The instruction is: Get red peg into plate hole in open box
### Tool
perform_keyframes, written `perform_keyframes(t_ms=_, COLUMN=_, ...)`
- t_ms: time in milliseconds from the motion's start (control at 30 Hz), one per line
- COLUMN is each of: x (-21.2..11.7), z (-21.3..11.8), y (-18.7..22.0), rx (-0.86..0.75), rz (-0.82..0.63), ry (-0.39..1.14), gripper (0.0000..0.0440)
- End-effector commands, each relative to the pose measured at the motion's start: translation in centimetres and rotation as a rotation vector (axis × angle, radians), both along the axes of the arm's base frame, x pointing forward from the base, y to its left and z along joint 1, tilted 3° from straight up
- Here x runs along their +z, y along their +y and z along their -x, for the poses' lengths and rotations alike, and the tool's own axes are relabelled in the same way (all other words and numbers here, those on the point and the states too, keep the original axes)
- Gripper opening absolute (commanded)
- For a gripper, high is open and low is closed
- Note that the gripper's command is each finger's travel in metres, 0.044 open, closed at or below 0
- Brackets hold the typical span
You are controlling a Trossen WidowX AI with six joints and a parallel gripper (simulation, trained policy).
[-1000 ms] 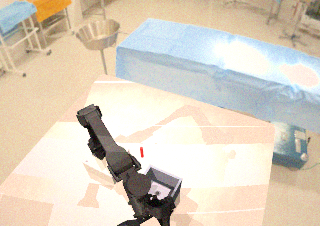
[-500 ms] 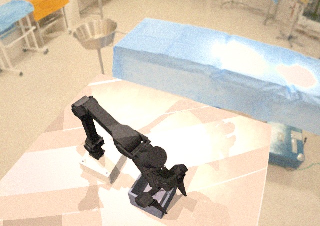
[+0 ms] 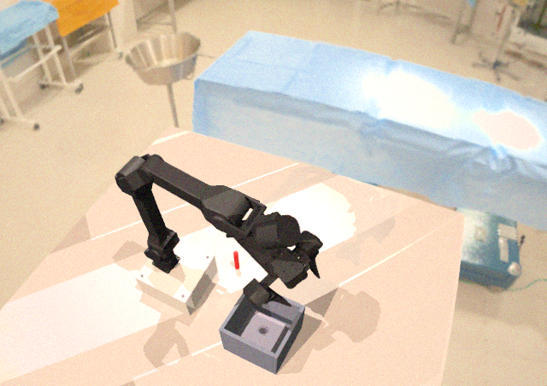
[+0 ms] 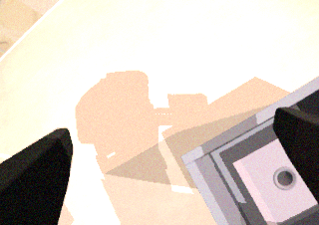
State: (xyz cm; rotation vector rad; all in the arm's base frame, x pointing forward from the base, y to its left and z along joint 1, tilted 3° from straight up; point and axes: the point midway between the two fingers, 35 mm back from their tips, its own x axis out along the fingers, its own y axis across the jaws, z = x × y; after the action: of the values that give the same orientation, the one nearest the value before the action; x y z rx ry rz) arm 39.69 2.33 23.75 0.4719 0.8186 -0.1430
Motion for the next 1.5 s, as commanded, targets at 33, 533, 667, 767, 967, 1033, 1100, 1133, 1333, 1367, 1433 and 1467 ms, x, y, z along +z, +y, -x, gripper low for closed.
perform_keyframes(t_ms=33, x=-1.9, z=3.2, y=3.8, rx=-0.01, rz=-0.129, ry=0.121, gripper=0.041)
perform_keyframes(t_ms=533, x=-6.5, z=13.0, y=10.2, rx=-0.146, rz=-0.34, ry=0.498, gripper=0.0411)
perform_keyframes(t_ms=667, x=-7.7, z=15.6, y=11.0, rx=-0.217, rz=-0.363, ry=0.598, gripper=0.0412)
perform_keyframes(t_ms=767, x=-8.5, z=17.4, y=11.4, rx=-0.279, rz=-0.372, ry=0.669, gripper=0.0412)
perform_keyframes(t_ms=967, x=-10.1, z=20.8, y=11.7, rx=-0.416, rz=-0.367, ry=0.793, gripper=0.0411)
perform_keyframes(t_ms=1033, x=-10.6, z=21.8, y=11.7, rx=-0.463, rz=-0.358, ry=0.828, gripper=0.0411)
perform_keyframes(t_ms=1100, x=-11.1, z=22.7, y=11.6, rx=-0.508, rz=-0.347, ry=0.857, gripper=0.041)
perform_keyframes(t_ms=1133, x=-11.3, z=23.1, y=11.6, rx=-0.53, rz=-0.341, ry=0.87, gripper=0.041)
perform_keyframes(t_ms=1333, x=-12.7, z=25.0, y=11.3, rx=-0.64, rz=-0.291, ry=0.92, gripper=0.0405)
perform_keyframes(t_ms=1367, x=-12.9, z=25.2, y=11.2, rx=-0.655, rz=-0.282, ry=0.923, gripper=0.0404)
perform_keyframes(t_ms=1433, x=-13.4, z=25.6, y=11.1, rx=-0.68, rz=-0.262, ry=0.927, gripper=0.0404)
perform_keyframes(t_ms=1467, x=-13.6, z=25.8, y=11.0, rx=-0.691, rz=-0.252, ry=0.928, gripper=0.0404)
